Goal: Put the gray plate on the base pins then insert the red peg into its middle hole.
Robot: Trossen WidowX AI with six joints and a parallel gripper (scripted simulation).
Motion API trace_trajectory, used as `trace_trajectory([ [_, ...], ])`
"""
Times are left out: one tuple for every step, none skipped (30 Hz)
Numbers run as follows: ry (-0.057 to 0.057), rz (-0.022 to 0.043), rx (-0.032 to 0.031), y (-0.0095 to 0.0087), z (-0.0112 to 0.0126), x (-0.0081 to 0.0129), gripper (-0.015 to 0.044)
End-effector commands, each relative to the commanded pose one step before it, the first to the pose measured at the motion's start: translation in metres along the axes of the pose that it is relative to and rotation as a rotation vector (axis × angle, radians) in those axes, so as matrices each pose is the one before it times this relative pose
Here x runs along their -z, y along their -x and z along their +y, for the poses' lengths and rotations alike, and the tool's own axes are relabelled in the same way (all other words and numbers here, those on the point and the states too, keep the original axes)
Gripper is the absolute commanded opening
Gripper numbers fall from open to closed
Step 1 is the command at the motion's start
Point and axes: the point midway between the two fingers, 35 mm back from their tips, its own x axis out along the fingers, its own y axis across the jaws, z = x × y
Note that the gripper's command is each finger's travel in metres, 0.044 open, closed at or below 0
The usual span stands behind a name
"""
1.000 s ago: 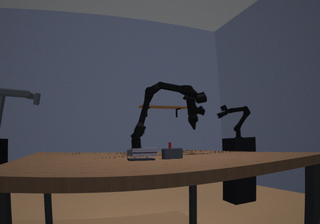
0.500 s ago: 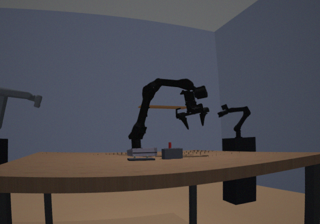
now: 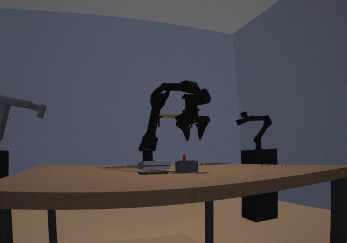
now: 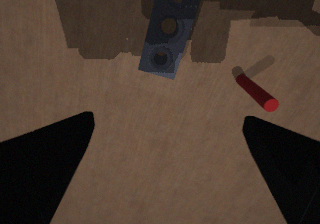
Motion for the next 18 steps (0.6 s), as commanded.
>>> trace_trajectory([
  [-0.2549,-0.04580,0.00961,0.00020,0.00347,-0.03978,0.0440],
  [0.0000,0.00000,0.00000,0.00000,0.00000,0.00000,0.0440],
  [0.0000,0.00000,0.00000,0.00000,0.00000,0.00000,0.0440],
  [0.0000,0.00000,0.00000,0.00000,0.00000,0.00000,0.0440],
  [0.0000,0.00000,0.00000,0.00000,0.00000,0.00000,0.0440],
  [0.0000,0.00000,0.00000,0.00000,0.00000,0.00000,0.0440],
  [0.0000,-0.00013,0.00007,-0.00001,-0.00090,-0.00156,0.0440],
  [0.0000,-0.00033,0.00018,-0.00006,-0.00228,-0.00386,0.0440],
  [0.0000,-0.00013,0.00007,-0.00004,-0.00093,-0.00153,0.0440],
  [0.0000,0.00000,0.00000,0.00000,0.00000,0.00000,0.0440],
  [0.0000,0.00001,-0.00002,-0.00212,0.00024,0.00006,0.0440],
  [0.0000,0.00002,-0.00005,-0.00636,0.00062,0.00015,0.0440],
  [0.0000,0.00002,-0.00006,-0.01061,0.00071,0.00017,0.0440],
  [0.0000,-0.00001,-0.00004,-0.01353,0.00031,0.00008,0.0440],
  [0.0000,-0.00003,0.00002,-0.01349,-0.00035,-0.00009,0.0440],
  [0.0000,-0.00003,0.00006,-0.01052,-0.00073,-0.00018,0.0440],
  [0.0000,-0.00002,0.00005,-0.00628,-0.00063,-0.00015,0.0440],
  [0.0000,-0.00001,0.00002,-0.00209,-0.00024,-0.00006,0.0440],
])
